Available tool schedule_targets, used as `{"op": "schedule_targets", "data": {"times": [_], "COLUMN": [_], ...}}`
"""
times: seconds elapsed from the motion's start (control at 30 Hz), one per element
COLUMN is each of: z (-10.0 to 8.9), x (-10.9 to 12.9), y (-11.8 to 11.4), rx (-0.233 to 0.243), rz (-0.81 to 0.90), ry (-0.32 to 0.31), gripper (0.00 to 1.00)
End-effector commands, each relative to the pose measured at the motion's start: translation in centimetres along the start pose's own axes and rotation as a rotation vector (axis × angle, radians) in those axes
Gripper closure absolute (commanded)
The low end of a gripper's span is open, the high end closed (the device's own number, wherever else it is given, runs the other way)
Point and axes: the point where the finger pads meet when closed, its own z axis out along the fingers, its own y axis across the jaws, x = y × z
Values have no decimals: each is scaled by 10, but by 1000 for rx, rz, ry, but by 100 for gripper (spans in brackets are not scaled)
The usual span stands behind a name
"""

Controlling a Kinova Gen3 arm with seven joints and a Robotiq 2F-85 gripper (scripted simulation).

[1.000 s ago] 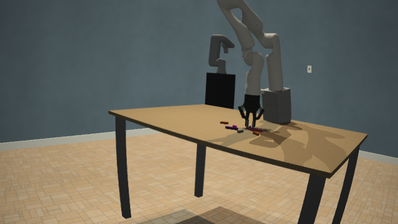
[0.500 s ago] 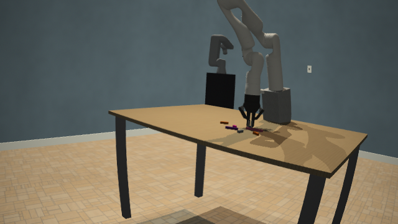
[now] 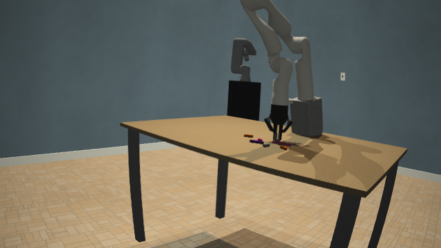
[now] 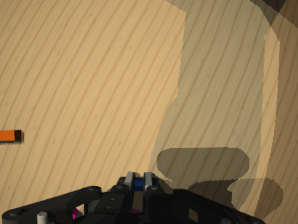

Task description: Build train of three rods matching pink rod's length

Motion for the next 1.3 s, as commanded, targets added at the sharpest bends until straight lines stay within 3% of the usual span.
{"op": "schedule_targets", "data": {"times": [0.0, 0.43, 0.67, 0.73, 1.07, 1.27], "z": [0, -7, -36, -36, -86, -97], "x": [0, 0, 0, 0, 0, 0], "y": [0, 0, 0, 0, 0, 0], "rx": [0, 0, 0, 0, 0, 0], "rz": [0, 0, 0, 0, 0, 0], "ry": [-1, -1, -1, -1, -1, -1], "gripper": [95, 95, 95, 95, 95, 95]}}
